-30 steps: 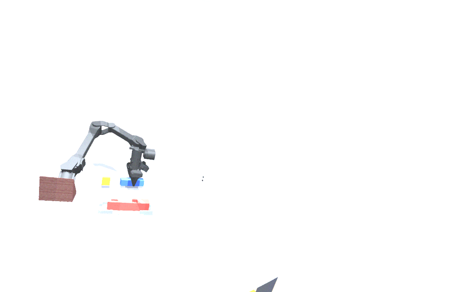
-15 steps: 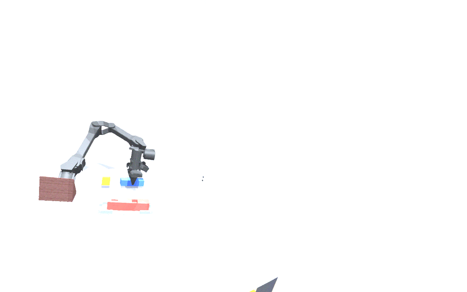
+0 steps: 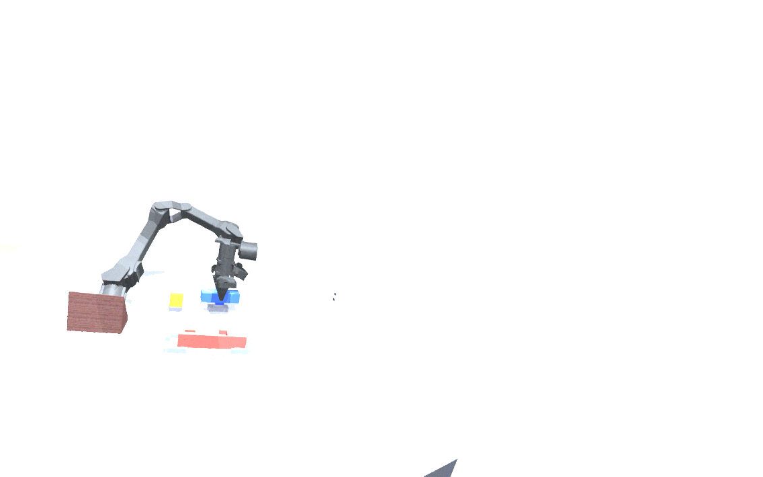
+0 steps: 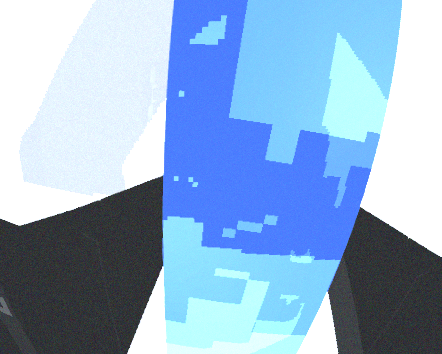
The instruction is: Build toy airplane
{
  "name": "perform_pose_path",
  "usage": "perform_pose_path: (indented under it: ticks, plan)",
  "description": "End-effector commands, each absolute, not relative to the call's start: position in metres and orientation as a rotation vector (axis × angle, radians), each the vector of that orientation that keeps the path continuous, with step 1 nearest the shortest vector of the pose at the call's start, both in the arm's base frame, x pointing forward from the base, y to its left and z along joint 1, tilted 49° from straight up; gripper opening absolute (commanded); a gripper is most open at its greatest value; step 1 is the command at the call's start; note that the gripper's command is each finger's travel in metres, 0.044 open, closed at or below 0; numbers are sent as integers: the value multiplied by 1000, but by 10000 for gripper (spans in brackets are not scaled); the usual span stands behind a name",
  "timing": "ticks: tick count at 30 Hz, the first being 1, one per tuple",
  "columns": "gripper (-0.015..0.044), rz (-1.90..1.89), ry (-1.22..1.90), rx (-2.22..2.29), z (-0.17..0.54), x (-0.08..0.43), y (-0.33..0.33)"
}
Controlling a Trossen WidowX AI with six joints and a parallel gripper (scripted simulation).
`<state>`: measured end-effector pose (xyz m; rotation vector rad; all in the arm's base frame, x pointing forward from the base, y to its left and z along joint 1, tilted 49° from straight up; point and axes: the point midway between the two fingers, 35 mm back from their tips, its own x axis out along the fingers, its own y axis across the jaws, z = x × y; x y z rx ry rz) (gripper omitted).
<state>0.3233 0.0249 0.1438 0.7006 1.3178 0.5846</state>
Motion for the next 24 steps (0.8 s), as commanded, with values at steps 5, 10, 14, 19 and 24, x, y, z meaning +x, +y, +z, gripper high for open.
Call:
perform_pose_path:
  ticks: [5,10,14,19,24]
  plan:
    - [0,561,1299,704,160,322,6]
    - [0,541,1288,713,170,320,-6]
    - [0,528,1280,718,179,317,-15]
    - [0,512,1271,724,189,314,-26]
    - [0,496,1262,730,200,309,-37]
